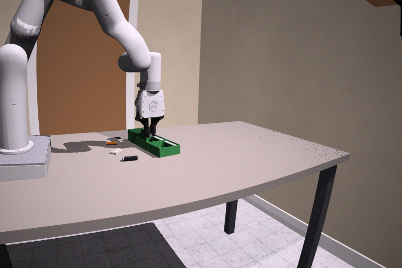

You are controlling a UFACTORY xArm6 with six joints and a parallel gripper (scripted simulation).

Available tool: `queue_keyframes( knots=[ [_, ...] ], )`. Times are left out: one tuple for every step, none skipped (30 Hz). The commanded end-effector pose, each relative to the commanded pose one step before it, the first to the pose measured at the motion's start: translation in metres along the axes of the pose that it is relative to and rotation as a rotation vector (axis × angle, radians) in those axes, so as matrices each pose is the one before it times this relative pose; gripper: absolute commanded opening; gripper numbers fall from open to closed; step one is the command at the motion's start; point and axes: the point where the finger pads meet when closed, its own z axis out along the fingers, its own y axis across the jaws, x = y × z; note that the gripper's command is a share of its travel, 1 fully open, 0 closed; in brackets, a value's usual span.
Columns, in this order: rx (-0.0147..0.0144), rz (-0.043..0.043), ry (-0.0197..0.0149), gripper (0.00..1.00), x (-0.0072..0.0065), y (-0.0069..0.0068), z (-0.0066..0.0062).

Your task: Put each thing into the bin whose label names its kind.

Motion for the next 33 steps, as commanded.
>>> queue_keyframes(
  knots=[
    [-0.00463, 0.00012, -0.00021, 0.00, -0.00011, 0.00192, 0.00827],
    [0.00001, 0.00000, 0.00000, 0.00, 0.00000, -0.00001, 0.00200],
    [0.00001, 0.00000, 0.00000, 0.00, 0.00000, -0.00001, 0.00200],
    [0.00001, 0.00000, 0.00000, 0.00, 0.00000, -0.00001, 0.00200],
    [0.00000, 0.00000, 0.00000, 0.00, -0.00014, -0.00014, 0.00100],
    [0.00000, 0.00000, 0.00000, 0.00, 0.00000, 0.00000, 0.00000],
    [0.00000, 0.00000, 0.00000, 0.00, 0.00000, 0.00000, 0.00000],
    [0.00000, 0.00000, 0.00000, 0.00, -0.00013, -0.00010, 0.00001],
    [0.00002, 0.00000, 0.00001, 0.00, -0.00013, -0.00010, -0.00007],
    [0.00000, 0.00000, -0.00001, 0.00, -0.00013, -0.00007, 0.00003],
    [0.00000, 0.00000, -0.00001, 0.00, -0.00012, -0.00008, 0.00002],
    [0.00000, 0.00000, 0.00000, 0.00, -0.00011, -0.00010, 0.00001],
    [0.00000, 0.00000, 0.00000, 0.00, -0.00010, -0.00012, 0.00001],
    [0.00000, 0.00000, 0.00000, 0.00, -0.00009, -0.00013, 0.00001],
    [0.00000, 0.00000, 0.00000, 0.00, -0.00008, -0.00013, 0.00000],
    [0.00000, 0.00000, 0.00000, 0.00, -0.00007, -0.00013, 0.00000],
    [0.00000, 0.00000, 0.00000, 0.00, -0.00006, -0.00012, 0.00000],
    [0.00000, 0.00000, 0.00000, 0.00, -0.00005, -0.00011, 0.00000],
    [0.00000, 0.00000, 0.00000, 0.30, 0.00000, -0.00001, 0.00000],
    [0.00000, 0.00000, 0.00000, 0.30, 0.00000, -0.00001, 0.00000],
    [0.00000, 0.00000, 0.00000, 0.30, 0.00000, -0.00001, 0.00000],
    [0.00000, 0.00000, 0.00000, 0.30, 0.00000, 0.00000, 0.00000],
    [0.00000, 0.00000, 0.00000, 0.30, 0.00000, 0.00000, 0.00000],
    [0.00000, 0.00000, 0.00000, 0.30, 0.00000, 0.00000, 0.00000],
    [0.00000, 0.00000, 0.00000, 0.30, 0.00000, -0.00001, 0.00000],
    [0.00000, 0.00000, 0.00000, 0.30, 0.00000, 0.00000, 0.00000],
    [0.00000, 0.00000, 0.00000, 0.30, 0.00000, 0.00000, 0.00000],
    [-0.00012, 0.00000, -0.00001, 0.30, 0.00001, 0.00006, -0.00005],
    [0.00005, 0.00000, 0.00000, 0.30, 0.00000, -0.00003, 0.00002],
    [0.00003, 0.00000, 0.00000, 0.30, 0.00000, -0.00001, 0.00001],
    [0.00000, 0.00000, 0.00000, 0.30, 0.00000, 0.00000, 0.00000],
    [-0.00002, 0.00000, 0.00000, 0.30, 0.00000, 0.00001, -0.00001],
    [-0.00001, 0.00000, 0.00000, 0.30, 0.00000, 0.00001, 0.00000]
  ],
)
